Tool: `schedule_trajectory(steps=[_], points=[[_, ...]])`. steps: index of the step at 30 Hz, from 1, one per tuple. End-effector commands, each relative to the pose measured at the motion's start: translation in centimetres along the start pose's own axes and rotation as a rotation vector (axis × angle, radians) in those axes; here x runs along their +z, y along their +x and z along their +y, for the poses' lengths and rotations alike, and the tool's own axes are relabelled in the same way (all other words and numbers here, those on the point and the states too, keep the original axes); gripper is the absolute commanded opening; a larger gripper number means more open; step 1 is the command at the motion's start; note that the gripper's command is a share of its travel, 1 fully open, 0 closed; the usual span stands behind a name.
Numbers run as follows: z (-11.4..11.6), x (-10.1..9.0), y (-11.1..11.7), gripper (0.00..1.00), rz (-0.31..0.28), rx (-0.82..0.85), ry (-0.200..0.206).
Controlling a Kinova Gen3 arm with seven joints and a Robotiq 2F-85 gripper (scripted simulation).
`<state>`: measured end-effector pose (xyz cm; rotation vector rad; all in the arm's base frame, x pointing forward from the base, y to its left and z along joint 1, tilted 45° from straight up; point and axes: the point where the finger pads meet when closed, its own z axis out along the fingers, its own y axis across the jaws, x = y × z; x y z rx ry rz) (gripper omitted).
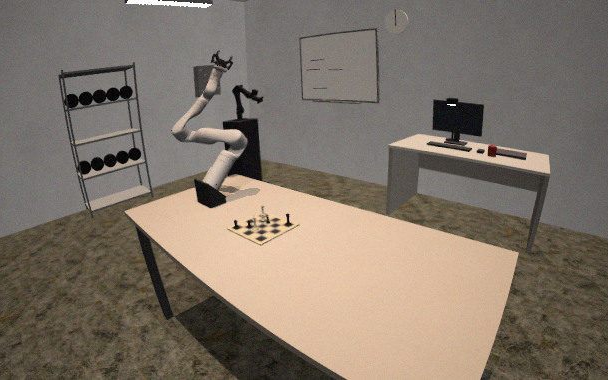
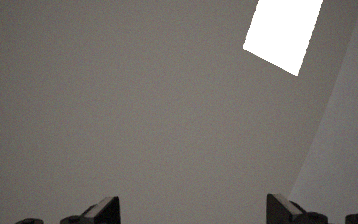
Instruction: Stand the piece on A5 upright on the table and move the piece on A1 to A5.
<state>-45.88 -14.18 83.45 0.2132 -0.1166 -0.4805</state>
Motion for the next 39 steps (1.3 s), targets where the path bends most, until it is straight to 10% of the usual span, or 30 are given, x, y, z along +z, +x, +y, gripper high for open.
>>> schedule_trajectory(steps=[1,19,22,36,39], points=[[3.0,2.1,3.0,1.00,0.049,-0.001,-0.050],[20.0,6.7,18.4,1.00,0.328,0.054,-0.357],[20.0,6.7,18.4,1.00,0.328,0.054,-0.357],[34.7,3.5,34.9,1.00,0.660,0.115,-0.611],[34.7,3.5,34.9,1.00,0.660,0.115,-0.611]])
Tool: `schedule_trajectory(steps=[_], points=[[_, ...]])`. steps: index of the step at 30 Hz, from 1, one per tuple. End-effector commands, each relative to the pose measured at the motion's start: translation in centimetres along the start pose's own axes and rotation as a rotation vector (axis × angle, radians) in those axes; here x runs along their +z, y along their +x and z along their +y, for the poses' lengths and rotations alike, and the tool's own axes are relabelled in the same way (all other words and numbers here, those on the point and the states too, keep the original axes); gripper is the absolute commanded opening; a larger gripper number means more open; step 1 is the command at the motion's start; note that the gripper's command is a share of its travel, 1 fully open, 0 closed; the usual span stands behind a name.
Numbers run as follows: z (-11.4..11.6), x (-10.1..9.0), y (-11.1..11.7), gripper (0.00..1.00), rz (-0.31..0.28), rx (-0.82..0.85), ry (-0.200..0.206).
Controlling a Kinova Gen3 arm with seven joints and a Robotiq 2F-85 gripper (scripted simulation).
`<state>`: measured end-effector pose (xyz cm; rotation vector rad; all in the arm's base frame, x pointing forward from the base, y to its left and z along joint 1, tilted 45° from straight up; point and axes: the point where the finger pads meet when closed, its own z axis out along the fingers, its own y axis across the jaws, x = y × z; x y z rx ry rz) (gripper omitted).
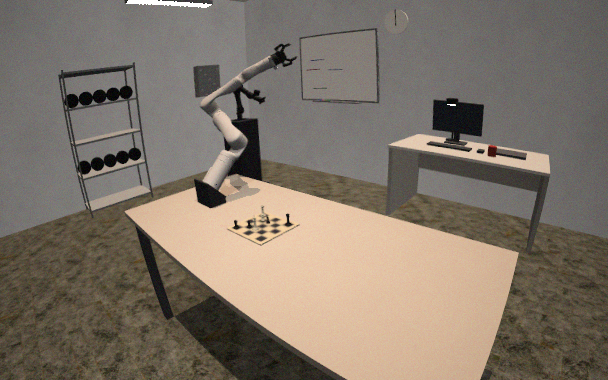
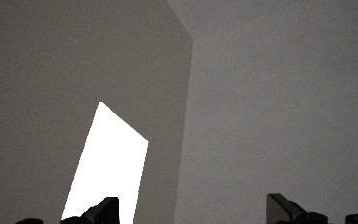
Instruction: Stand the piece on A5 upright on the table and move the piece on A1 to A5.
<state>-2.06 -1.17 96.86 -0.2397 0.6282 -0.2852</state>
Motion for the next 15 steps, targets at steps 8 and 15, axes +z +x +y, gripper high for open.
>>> schedule_trajectory(steps=[8,15], points=[[6.8,7.4,13.2,1.00,0.277,0.065,-0.150],[10.8,9.5,21.2,1.00,0.443,0.111,-0.229]])
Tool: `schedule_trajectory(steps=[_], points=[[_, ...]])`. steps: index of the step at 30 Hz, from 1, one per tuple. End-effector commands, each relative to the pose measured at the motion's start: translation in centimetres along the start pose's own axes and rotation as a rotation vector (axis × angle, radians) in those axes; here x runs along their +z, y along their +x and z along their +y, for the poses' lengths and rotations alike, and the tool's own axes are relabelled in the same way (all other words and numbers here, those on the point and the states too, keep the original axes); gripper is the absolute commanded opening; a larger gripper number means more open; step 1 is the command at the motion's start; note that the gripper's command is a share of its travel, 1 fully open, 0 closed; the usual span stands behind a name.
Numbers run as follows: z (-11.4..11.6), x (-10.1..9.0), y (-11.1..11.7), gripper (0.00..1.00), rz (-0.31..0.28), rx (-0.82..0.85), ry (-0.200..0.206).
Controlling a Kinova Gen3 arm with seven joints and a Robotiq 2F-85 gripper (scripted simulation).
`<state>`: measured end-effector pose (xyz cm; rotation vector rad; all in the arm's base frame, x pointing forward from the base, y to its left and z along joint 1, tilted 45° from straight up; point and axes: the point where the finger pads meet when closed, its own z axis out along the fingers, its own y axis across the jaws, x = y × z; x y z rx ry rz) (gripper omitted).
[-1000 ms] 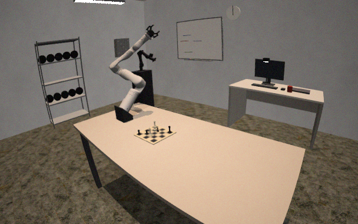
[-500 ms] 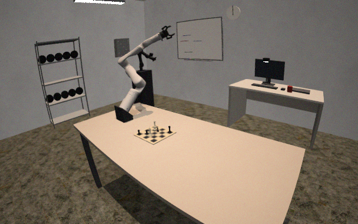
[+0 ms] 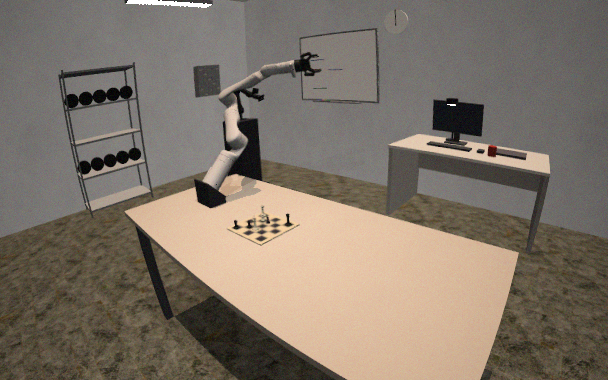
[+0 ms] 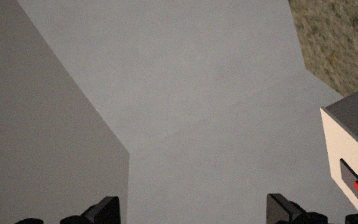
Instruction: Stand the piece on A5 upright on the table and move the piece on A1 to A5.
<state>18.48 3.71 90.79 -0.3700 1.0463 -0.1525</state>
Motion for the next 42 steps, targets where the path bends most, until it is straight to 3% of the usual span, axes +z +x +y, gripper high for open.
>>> schedule_trajectory(steps=[1,2,4,5,6,7,8,9,10,11,12,13,14,15,16,19,21,22,23,24,25,26,27,28,29,30,31,32,33,36,38,39,40,41,42], points=[[-0.2,2.4,3.0,1.00,0.065,0.008,-0.001],[-0.2,2.4,3.0,1.00,0.065,0.008,-0.001],[1.5,5.6,7.9,1.00,0.180,0.044,-0.050],[1.5,5.6,7.9,1.00,0.180,0.044,-0.050],[2.3,6.9,10.5,1.00,0.239,0.062,-0.072],[2.3,6.9,10.5,1.00,0.239,0.062,-0.072],[3.2,8.1,13.2,1.00,0.299,0.081,-0.094],[3.2,8.1,13.2,1.00,0.299,0.081,-0.094],[4.1,9.2,15.9,1.00,0.360,0.101,-0.114],[4.1,9.2,15.9,1.00,0.360,0.101,-0.114],[5.0,10.1,18.6,1.00,0.422,0.120,-0.133],[5.0,10.1,18.6,1.00,0.422,0.120,-0.133],[5.9,10.8,21.4,1.00,0.485,0.140,-0.151],[5.9,10.8,21.4,1.00,0.485,0.140,-0.151],[6.8,11.4,24.2,1.00,0.548,0.159,-0.167],[6.8,11.4,24.2,1.00,0.548,0.159,-0.167],[8.5,12.1,29.8,1.00,0.678,0.198,-0.196],[8.5,12.1,29.8,1.00,0.678,0.198,-0.196],[9.4,12.1,32.6,1.00,0.743,0.217,-0.209],[9.4,12.1,32.6,1.00,0.743,0.217,-0.209],[10.3,12.1,35.3,1.00,0.809,0.236,-0.220],[10.3,12.1,35.3,1.00,0.809,0.236,-0.220],[11.2,11.9,38.0,1.00,0.876,0.254,-0.230],[11.2,11.9,38.0,1.00,0.876,0.254,-0.230],[12.0,11.5,40.7,1.00,0.943,0.272,-0.238],[12.0,11.5,40.7,1.00,0.943,0.272,-0.238],[12.8,11.0,43.3,1.00,1.010,0.289,-0.245],[12.8,11.0,43.3,1.00,1.010,0.289,-0.245],[13.6,10.3,45.8,1.00,1.077,0.306,-0.250],[13.6,10.3,45.8,1.00,1.077,0.306,-0.250],[15.1,8.7,50.7,1.00,1.213,0.337,-0.257],[15.1,8.7,50.7,1.00,1.213,0.337,-0.257],[15.8,7.6,53.0,1.00,1.280,0.351,-0.258],[15.8,7.6,53.0,1.00,1.280,0.351,-0.258],[16.5,6.5,55.2,1.00,1.348,0.364,-0.258]])
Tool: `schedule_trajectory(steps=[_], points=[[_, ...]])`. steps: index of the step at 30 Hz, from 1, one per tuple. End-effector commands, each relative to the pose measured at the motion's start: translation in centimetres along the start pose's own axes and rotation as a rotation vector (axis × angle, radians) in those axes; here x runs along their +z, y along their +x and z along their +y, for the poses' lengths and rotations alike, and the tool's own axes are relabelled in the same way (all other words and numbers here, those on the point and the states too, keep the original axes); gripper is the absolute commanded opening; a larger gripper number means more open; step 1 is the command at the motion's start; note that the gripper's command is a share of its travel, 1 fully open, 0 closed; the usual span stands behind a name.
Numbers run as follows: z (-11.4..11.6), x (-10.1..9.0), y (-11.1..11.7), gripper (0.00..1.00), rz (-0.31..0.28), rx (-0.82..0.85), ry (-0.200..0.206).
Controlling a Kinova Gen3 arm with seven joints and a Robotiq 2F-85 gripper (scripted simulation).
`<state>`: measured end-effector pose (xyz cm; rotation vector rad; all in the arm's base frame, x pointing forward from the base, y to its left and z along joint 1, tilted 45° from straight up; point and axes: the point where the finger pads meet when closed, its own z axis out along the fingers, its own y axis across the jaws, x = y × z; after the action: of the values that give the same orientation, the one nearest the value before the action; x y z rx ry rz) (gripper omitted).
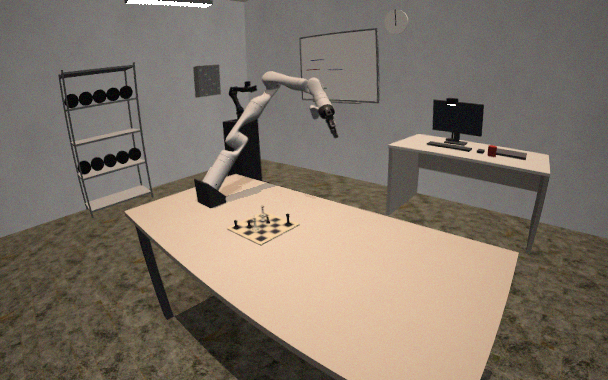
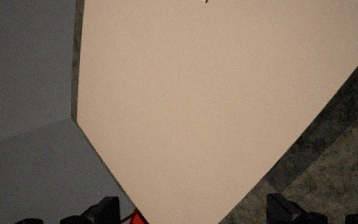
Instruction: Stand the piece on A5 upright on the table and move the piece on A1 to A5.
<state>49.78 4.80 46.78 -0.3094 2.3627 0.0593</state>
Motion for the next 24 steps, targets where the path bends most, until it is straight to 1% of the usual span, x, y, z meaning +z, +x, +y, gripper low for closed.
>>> schedule_trajectory(steps=[1,2,3,5,6,7,8,9,11,13,14,16,17,18,19,24], points=[[-0.7,3.5,2.3,1.00,0.089,0.044,-0.024],[-0.9,5.3,4.1,1.00,0.154,0.065,-0.023],[-0.9,5.3,4.1,1.00,0.154,0.065,-0.023],[-1.2,8.3,7.9,1.00,0.283,0.107,-0.019],[-1.2,8.3,7.9,1.00,0.283,0.107,-0.019],[-1.4,9.7,9.8,1.00,0.347,0.127,-0.014],[-1.4,9.7,9.8,1.00,0.347,0.127,-0.014],[-1.5,10.9,11.7,1.00,0.411,0.147,-0.008],[-1.5,10.9,11.7,1.00,0.411,0.147,-0.008],[-1.8,13.0,15.6,1.00,0.536,0.184,0.007],[-1.8,13.0,15.6,1.00,0.536,0.184,0.007],[-2.0,14.6,19.5,1.00,0.658,0.220,0.027],[-2.0,14.6,19.5,1.00,0.658,0.220,0.027],[-2.2,15.2,21.4,1.00,0.718,0.236,0.038],[-2.1,15.6,22.7,1.00,0.761,0.233,0.042],[1.4,15.6,22.6,1.00,0.777,-0.029,-0.059]])
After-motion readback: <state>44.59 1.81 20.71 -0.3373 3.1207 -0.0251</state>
